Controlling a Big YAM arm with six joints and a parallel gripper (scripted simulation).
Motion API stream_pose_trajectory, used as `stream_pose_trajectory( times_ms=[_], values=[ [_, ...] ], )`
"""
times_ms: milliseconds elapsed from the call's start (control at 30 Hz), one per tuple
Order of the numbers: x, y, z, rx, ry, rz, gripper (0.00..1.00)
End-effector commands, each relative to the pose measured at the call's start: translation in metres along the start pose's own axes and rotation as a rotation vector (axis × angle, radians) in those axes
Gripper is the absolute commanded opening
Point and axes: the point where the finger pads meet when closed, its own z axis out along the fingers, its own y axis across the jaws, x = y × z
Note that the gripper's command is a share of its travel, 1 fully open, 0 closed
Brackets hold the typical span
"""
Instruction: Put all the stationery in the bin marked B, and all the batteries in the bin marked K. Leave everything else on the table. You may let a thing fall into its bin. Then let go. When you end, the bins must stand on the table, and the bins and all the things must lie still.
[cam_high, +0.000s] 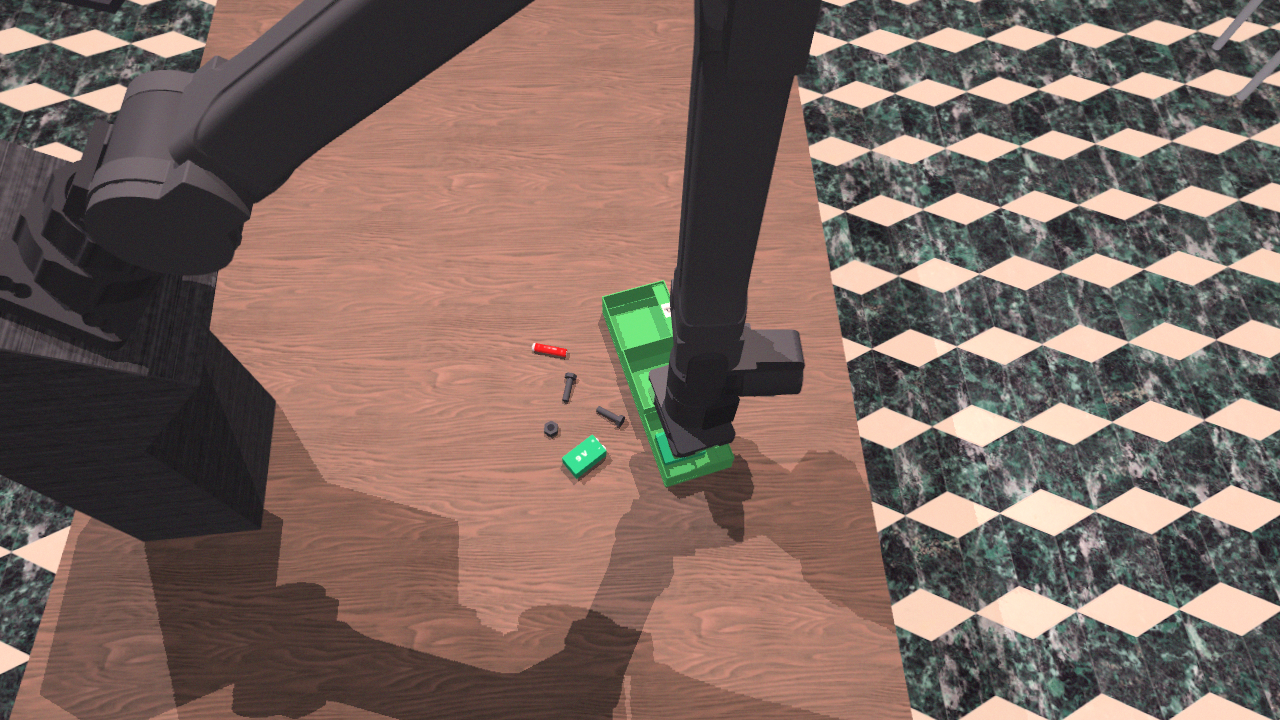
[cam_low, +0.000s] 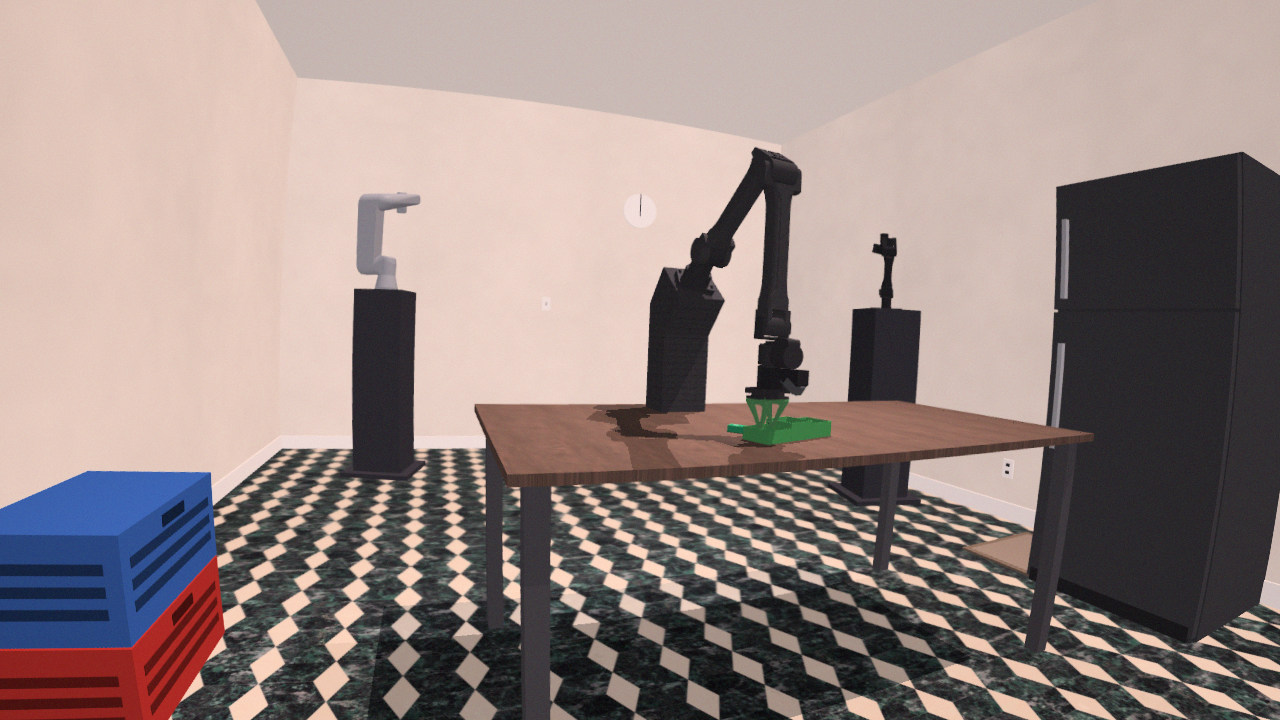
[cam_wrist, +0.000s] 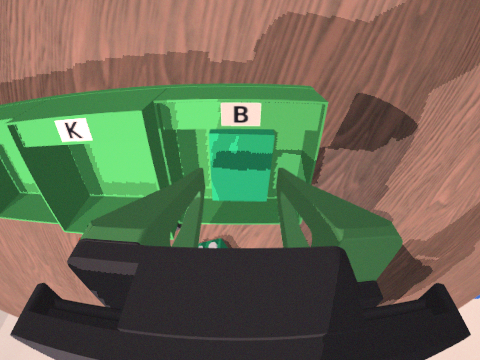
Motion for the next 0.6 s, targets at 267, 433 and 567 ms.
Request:
stream_pose_trajectory(
  times_ms=[267, 433, 567],
  values=[
    [-0.002, 0.001, -0.016, 0.0, -0.001, 0.005, 0.45],
    [-0.005, -0.002, -0.034, 0.004, -0.01, 0.005, 0.45],
    [-0.005, -0.006, -0.05, 0.007, -0.01, 0.005, 0.45]
  ],
)
